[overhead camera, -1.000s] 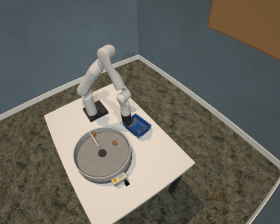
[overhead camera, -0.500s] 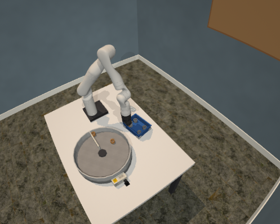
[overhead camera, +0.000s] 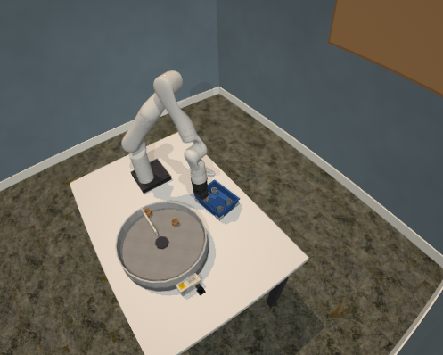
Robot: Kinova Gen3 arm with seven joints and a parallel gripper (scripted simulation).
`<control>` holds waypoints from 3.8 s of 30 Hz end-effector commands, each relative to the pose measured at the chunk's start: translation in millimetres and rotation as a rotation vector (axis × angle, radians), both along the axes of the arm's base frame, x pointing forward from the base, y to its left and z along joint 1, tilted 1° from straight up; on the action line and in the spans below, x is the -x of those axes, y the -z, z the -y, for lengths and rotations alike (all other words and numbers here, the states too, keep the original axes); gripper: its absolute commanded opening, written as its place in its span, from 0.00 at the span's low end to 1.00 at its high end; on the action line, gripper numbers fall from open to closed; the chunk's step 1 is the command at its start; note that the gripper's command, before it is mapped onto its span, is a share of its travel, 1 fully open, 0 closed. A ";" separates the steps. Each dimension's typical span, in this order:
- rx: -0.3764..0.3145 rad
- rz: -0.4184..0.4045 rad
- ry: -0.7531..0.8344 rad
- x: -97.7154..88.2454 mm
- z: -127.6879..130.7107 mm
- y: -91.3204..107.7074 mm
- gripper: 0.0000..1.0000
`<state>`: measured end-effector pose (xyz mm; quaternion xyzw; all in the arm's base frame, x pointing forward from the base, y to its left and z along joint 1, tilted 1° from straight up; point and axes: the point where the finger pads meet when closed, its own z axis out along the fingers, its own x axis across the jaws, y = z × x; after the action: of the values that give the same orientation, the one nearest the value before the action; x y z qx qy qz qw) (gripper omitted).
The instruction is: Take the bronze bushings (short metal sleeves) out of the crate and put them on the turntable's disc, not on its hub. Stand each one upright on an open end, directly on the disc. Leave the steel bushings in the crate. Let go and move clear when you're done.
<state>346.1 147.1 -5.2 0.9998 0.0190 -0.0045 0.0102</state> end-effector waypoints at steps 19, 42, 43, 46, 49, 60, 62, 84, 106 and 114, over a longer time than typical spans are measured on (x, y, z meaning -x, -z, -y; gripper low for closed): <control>-0.001 0.001 0.000 -0.5 -0.3 -5.3 0.00; -0.001 0.001 0.000 -1.1 -2.0 -89.0 0.00; -0.001 0.001 0.000 -1.1 -2.0 -93.2 0.00; -0.001 0.001 0.000 -1.2 -2.3 -104.6 0.00; -0.001 0.001 0.000 -1.2 -2.3 -107.9 0.00; -0.001 0.001 0.000 -1.4 -2.6 -124.0 0.00; -0.001 0.001 0.000 -1.4 -2.6 -124.1 0.00; -0.001 0.001 0.000 -1.4 -2.6 -124.1 0.00; -0.001 0.001 0.000 -1.3 -1.0 -124.1 0.00; -0.001 0.001 0.000 -0.7 8.8 -124.3 0.00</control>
<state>346.2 142.1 118.2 0.9997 0.0221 -0.0046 0.0106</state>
